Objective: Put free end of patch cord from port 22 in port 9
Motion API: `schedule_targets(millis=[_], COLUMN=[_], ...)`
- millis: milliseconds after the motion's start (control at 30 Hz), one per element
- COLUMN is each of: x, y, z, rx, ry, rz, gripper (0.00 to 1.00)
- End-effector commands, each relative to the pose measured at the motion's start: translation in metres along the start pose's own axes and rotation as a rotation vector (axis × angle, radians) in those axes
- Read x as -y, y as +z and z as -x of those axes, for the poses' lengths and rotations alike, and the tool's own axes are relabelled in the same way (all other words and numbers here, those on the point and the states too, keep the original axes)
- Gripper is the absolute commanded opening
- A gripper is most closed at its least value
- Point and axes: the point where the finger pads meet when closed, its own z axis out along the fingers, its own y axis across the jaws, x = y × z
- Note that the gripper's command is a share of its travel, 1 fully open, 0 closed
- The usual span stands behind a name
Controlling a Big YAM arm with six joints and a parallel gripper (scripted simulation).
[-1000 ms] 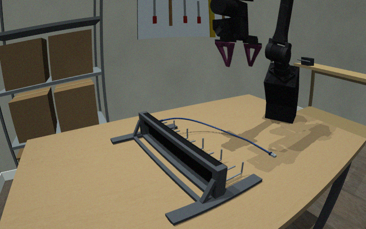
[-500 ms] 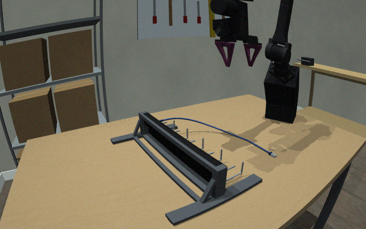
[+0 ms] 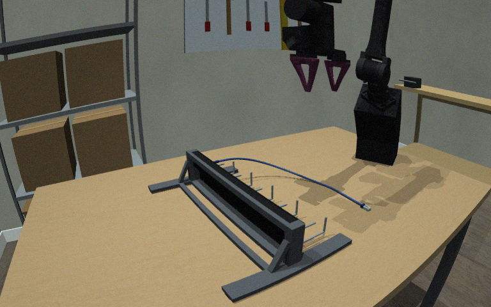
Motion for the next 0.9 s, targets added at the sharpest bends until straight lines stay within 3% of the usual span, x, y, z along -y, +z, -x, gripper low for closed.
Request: schedule_targets(millis=[0, 100, 867], x=[0.002, 0.003, 0.02], y=[0.019, 0.023, 0.087], z=[-0.003, -0.004, -0.025], rx=[-0.003, -0.003, -0.017], ry=[-0.167, -0.199, -0.943], rz=[-0.014, -0.016, -0.029], gripper=[1.0, 1.0, 1.0])
